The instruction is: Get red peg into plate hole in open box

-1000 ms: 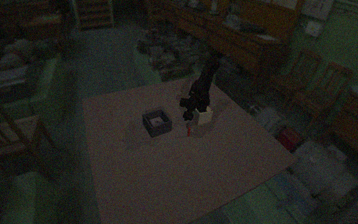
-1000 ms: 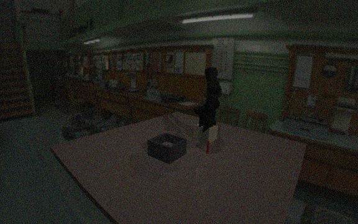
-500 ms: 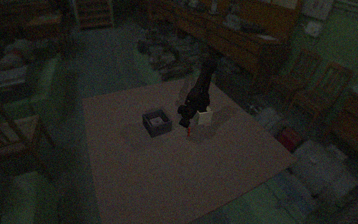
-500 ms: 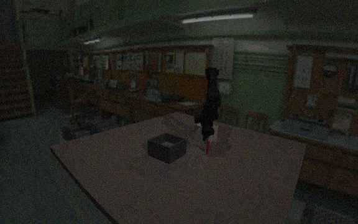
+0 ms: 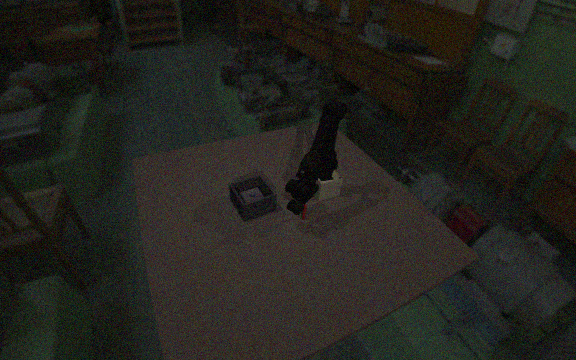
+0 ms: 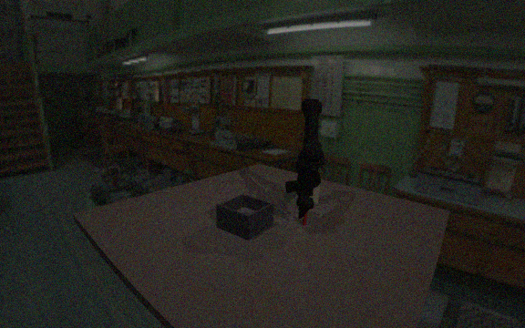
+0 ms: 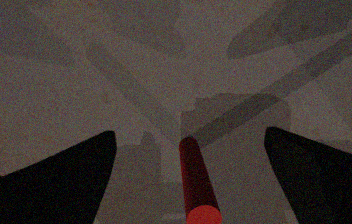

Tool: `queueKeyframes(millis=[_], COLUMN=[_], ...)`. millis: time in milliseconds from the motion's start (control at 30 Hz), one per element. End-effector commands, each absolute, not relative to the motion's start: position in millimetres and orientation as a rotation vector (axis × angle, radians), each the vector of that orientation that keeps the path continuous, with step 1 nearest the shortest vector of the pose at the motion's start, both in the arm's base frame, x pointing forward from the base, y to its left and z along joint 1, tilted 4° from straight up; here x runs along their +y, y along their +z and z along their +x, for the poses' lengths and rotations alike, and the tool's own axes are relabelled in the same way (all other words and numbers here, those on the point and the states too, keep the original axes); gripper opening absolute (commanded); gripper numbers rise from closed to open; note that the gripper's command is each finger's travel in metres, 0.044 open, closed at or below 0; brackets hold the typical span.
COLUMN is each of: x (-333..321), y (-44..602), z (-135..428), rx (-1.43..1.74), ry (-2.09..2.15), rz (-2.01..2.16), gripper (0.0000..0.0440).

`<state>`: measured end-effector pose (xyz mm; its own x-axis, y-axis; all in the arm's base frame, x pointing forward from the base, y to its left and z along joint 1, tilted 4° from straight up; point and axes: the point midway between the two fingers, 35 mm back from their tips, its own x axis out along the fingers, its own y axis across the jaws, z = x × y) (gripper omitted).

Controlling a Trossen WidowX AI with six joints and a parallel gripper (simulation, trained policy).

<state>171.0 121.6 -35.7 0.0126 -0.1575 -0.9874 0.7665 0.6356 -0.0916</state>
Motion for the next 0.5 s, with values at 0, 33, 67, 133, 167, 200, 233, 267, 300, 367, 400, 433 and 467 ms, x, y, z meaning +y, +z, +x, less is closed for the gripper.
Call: queueKeyframes(millis=[0, 33, 67, 133, 167, 200, 233, 267, 300, 367, 400, 433, 467], x=[123, 123, 123, 124, 124, 124, 124, 125, 125, 126, 127, 128, 129], y=[-49, -51, -53, -56, -58, -60, -61, -62, -63, -64, -64, -64, -64], z=[166, 165, 165, 162, 161, 160, 159, 158, 158, 157, 158, 158, 159], rx=[1.385, 1.386, 1.388, 1.392, 1.395, 1.398, 1.403, 1.408, 1.414, 1.427, 1.435, 1.442, 1.449], ry=[-0.788, -0.788, -0.788, -0.791, -0.794, -0.797, -0.802, -0.806, -0.810, -0.815, -0.816, -0.817, -0.817], rz=[0.589, 0.593, 0.597, 0.602, 0.604, 0.607, 0.611, 0.614, 0.618, 0.625, 0.629, 0.632, 0.635], gripper=[0.0363, 0.0360, 0.0356, 0.0335, 0.0317, 0.0295, 0.0271, 0.0247, 0.0223, 0.0173, 0.0147, 0.0121, 0.0095])
